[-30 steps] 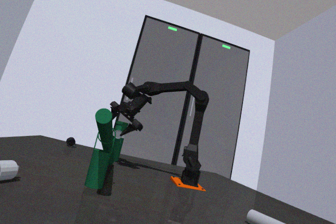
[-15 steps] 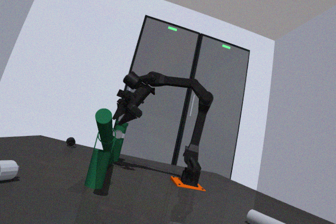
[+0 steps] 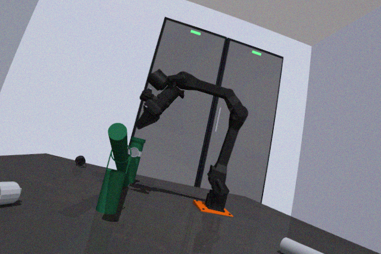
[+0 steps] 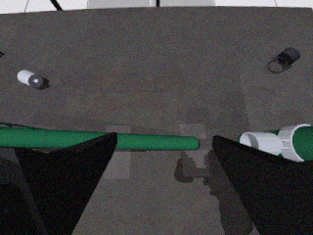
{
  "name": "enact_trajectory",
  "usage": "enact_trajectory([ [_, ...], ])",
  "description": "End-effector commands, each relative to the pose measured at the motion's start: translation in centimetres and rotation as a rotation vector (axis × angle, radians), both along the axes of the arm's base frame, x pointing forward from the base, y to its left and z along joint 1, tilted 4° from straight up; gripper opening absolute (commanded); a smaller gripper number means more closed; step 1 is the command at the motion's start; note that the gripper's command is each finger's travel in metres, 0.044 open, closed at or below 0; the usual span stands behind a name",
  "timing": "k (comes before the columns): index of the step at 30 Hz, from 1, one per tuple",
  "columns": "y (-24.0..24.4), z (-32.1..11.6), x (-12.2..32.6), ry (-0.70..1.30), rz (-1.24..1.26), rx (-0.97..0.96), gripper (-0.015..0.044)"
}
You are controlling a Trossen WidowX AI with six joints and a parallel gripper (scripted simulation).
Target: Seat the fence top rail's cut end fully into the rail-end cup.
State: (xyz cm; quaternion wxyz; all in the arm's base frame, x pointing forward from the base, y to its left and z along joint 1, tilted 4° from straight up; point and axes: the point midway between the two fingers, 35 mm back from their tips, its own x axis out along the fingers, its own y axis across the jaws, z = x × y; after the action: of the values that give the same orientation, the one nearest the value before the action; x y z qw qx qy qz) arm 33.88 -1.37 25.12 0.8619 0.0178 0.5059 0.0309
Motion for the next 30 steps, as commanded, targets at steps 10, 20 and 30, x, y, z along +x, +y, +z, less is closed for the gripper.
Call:
enact_trajectory([
  [10,1.8,-3.5,0.8,0.259,-0.614,0.276,0.044],
  [20,4.1,-8.3,1.0,0.514,-1.48,0.388,0.044],
  [30,4.1,-8.4,1.0,0.517,-1.496,0.388,0.044],
])
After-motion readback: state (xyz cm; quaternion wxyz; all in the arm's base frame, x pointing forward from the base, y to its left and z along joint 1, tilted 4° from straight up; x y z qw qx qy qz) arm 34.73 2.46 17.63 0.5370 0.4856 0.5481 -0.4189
